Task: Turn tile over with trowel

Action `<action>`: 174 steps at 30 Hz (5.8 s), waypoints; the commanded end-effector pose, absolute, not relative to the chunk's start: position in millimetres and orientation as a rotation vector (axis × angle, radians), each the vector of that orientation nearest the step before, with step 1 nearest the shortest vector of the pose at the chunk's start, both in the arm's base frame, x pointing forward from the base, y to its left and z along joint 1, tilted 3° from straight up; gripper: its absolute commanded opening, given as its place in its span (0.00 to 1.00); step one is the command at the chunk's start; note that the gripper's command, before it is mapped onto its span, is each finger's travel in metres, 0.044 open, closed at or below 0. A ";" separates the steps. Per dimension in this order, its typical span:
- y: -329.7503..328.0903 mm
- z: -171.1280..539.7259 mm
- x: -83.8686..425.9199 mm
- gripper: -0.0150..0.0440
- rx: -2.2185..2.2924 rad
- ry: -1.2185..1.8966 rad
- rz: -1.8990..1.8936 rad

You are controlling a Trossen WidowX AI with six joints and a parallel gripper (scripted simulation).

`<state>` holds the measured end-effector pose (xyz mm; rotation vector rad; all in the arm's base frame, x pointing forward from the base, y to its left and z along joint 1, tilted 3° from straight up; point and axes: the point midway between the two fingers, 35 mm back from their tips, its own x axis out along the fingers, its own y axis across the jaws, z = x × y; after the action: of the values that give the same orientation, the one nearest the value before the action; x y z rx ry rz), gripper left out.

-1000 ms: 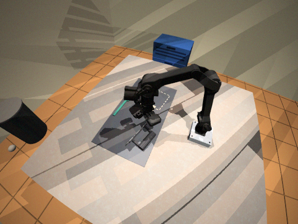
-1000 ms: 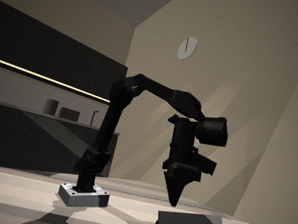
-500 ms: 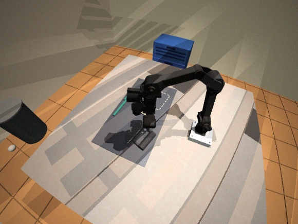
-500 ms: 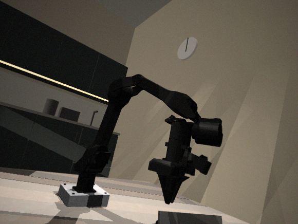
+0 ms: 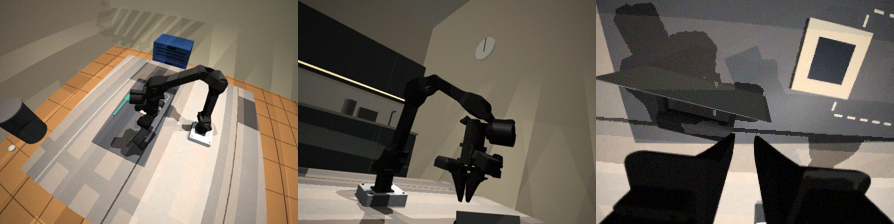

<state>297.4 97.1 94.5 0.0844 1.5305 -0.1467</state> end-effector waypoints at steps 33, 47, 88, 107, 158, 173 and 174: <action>100.2 86.8 262.5 0.42 1.048 1.240 -1.074; 100.5 83.6 249.7 0.42 1.390 1.013 -1.400; 85.5 65.8 297.8 0.42 1.396 1.005 -1.401; 73.7 68.4 338.4 0.42 1.397 1.002 -1.398; 75.6 78.3 340.9 0.42 1.403 1.001 -1.396; 87.1 83.8 288.8 0.42 1.395 1.007 -1.401; 87.0 84.2 291.5 0.42 1.393 1.010 -1.398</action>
<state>291.0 87.3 84.6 1.3926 1.0112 -1.3960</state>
